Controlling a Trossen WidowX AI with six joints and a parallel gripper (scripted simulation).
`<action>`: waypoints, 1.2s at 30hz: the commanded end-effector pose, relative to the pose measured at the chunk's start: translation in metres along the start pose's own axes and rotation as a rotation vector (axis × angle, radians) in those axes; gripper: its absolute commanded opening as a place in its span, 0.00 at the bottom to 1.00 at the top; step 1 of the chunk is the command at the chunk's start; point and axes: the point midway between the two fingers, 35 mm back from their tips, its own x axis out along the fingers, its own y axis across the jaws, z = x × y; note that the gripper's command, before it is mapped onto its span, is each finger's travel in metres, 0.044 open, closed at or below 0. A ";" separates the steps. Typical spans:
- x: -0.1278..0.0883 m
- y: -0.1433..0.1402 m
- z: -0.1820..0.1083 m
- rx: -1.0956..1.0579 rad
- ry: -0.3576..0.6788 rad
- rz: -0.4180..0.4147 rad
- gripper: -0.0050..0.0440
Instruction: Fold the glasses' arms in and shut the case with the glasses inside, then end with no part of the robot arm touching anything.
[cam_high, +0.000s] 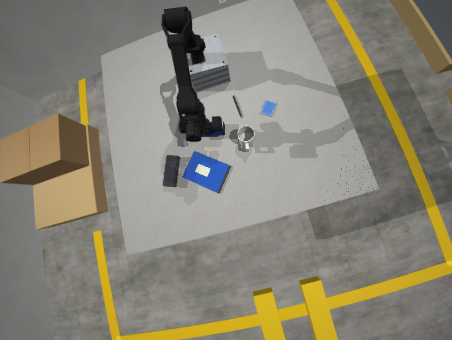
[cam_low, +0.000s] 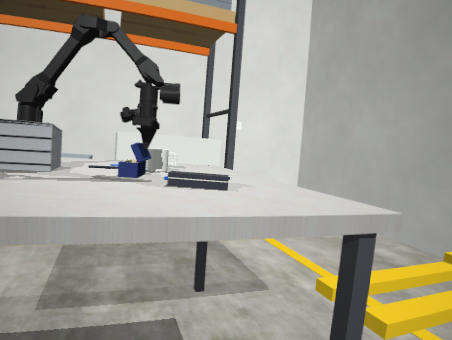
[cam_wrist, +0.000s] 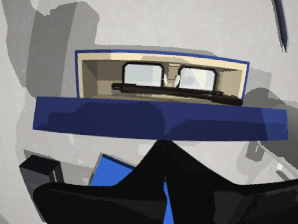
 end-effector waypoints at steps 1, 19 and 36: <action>-0.002 -0.001 0.006 0.001 -0.003 -0.002 0.10; 0.004 -0.001 0.024 0.001 -0.003 -0.002 0.10; -0.092 -0.001 0.044 0.002 0.000 0.000 0.10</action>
